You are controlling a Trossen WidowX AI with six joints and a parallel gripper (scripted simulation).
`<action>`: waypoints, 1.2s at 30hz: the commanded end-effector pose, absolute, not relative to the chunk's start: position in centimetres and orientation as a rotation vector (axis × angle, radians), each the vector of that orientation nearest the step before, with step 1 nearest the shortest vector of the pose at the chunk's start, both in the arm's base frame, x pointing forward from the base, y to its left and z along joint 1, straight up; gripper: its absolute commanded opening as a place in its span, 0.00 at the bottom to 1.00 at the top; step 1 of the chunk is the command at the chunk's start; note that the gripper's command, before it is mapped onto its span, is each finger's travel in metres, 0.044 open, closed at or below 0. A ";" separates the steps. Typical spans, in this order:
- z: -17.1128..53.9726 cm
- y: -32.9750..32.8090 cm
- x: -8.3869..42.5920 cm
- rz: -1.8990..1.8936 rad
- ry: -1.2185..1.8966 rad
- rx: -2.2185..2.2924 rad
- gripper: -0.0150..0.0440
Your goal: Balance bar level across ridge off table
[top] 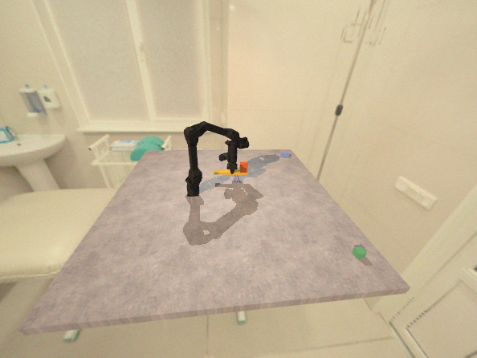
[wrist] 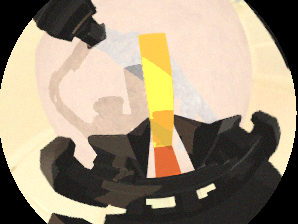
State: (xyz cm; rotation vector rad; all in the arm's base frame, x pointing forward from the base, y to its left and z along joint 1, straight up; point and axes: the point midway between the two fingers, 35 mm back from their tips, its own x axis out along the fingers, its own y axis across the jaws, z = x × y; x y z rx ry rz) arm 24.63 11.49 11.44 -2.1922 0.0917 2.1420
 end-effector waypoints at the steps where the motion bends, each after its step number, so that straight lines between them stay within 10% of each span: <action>1: 11.4 11.5 24.6 2.142 0.092 -2.192 0.55; 22: 11.4 11.5 24.6 2.142 0.092 -2.192 0.57; 32: 11.4 11.5 24.6 2.142 0.092 -2.192 1.00; 36: 12.2 11.5 24.7 2.142 0.092 -2.192 1.00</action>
